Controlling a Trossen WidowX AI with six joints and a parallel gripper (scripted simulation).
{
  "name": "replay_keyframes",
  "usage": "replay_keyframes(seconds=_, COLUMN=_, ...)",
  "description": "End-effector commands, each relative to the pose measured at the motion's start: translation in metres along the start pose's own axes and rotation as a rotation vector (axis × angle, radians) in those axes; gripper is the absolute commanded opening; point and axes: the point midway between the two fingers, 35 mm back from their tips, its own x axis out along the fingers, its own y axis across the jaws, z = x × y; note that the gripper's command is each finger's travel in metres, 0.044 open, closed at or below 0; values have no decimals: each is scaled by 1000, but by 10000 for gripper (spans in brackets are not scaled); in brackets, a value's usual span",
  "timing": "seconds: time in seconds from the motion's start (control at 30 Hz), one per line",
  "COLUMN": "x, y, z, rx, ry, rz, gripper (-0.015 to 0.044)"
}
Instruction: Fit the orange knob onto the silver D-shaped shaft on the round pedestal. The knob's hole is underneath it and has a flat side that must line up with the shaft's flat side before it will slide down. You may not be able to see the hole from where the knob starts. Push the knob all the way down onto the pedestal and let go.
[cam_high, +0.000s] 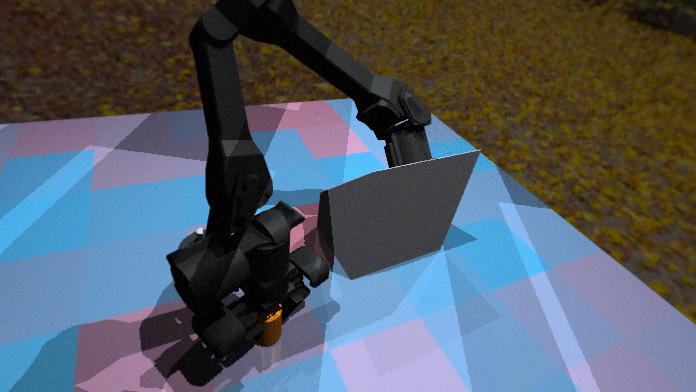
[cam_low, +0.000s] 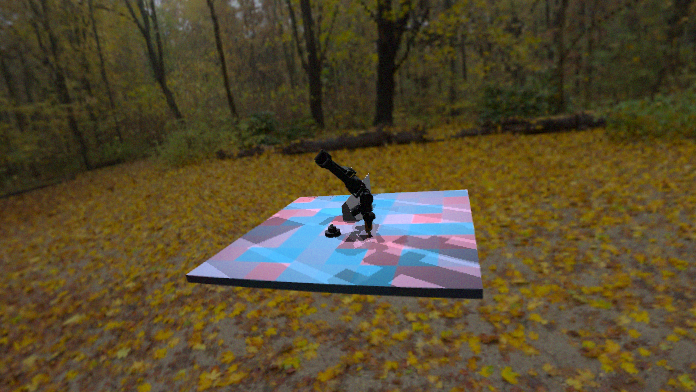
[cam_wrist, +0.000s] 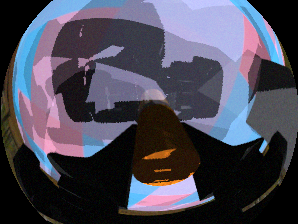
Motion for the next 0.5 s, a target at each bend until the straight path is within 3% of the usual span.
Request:
replay_keyframes(seconds=0.0, x=6, y=0, z=0, rx=-4, ry=-8, rz=5, gripper=0)
replay_keyframes(seconds=0.13, x=6, y=-3, z=-1, rx=-4, ry=-8, rz=5, gripper=0)
replay_keyframes(seconds=0.43, x=6, y=-2, z=-1, rx=-1, ry=-2, rz=-1, gripper=236)
replay_keyframes(seconds=0.47, x=6, y=-2, z=-1, rx=-1, ry=-2, rz=-1, gripper=240)
